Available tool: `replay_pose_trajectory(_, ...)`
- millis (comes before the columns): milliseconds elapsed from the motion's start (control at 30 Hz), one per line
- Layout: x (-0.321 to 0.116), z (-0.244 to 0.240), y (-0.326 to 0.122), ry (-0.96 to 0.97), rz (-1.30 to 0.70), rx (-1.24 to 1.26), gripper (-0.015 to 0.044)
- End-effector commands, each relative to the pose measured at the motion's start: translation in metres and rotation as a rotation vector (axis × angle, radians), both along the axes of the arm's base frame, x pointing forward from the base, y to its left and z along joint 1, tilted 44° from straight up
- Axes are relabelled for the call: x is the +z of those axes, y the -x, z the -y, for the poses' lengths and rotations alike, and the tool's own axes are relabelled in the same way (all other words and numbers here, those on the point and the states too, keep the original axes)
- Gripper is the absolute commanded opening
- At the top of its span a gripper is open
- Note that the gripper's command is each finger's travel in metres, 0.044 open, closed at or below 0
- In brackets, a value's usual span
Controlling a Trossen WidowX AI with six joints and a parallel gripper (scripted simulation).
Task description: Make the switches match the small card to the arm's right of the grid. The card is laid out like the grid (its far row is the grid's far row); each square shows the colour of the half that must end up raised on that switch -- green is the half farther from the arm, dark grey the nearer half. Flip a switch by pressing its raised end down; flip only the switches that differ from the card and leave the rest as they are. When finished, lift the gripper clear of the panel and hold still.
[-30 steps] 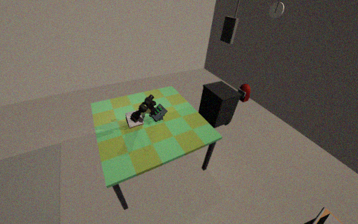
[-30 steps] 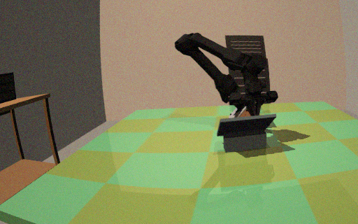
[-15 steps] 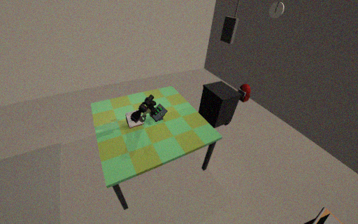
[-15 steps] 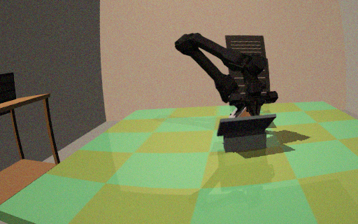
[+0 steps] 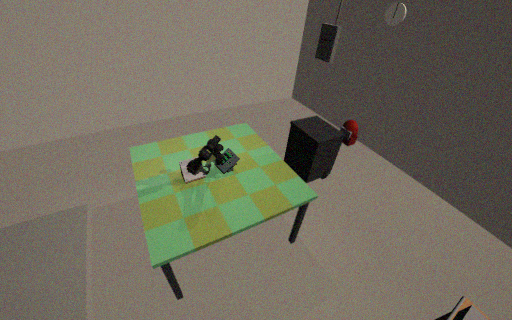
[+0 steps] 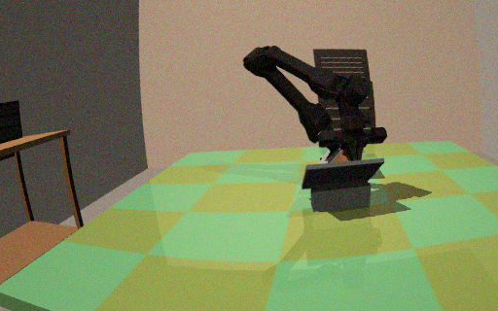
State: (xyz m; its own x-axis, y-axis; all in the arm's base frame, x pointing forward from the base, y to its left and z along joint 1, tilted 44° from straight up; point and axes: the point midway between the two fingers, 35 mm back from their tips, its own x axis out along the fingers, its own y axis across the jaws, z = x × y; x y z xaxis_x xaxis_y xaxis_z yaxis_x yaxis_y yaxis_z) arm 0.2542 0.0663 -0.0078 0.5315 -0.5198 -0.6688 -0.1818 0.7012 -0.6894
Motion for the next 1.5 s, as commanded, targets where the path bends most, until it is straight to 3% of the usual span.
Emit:
replay_pose_trajectory(0,-0.002,0.001,0.001,0.002,-0.006,0.003,0.0)
replay_pose_trajectory(333,-0.002,0.002,0.0,0.002,-0.006,0.003,0.0)
replay_pose_trajectory(567,0.039,-0.031,0.036,-0.005,0.008,0.02,0.0)
replay_pose_trajectory(900,0.055,-0.017,0.033,-0.003,0.009,0.021,0.0)
replay_pose_trajectory(1467,0.028,0.004,0.009,0.002,-0.007,0.003,0.0)
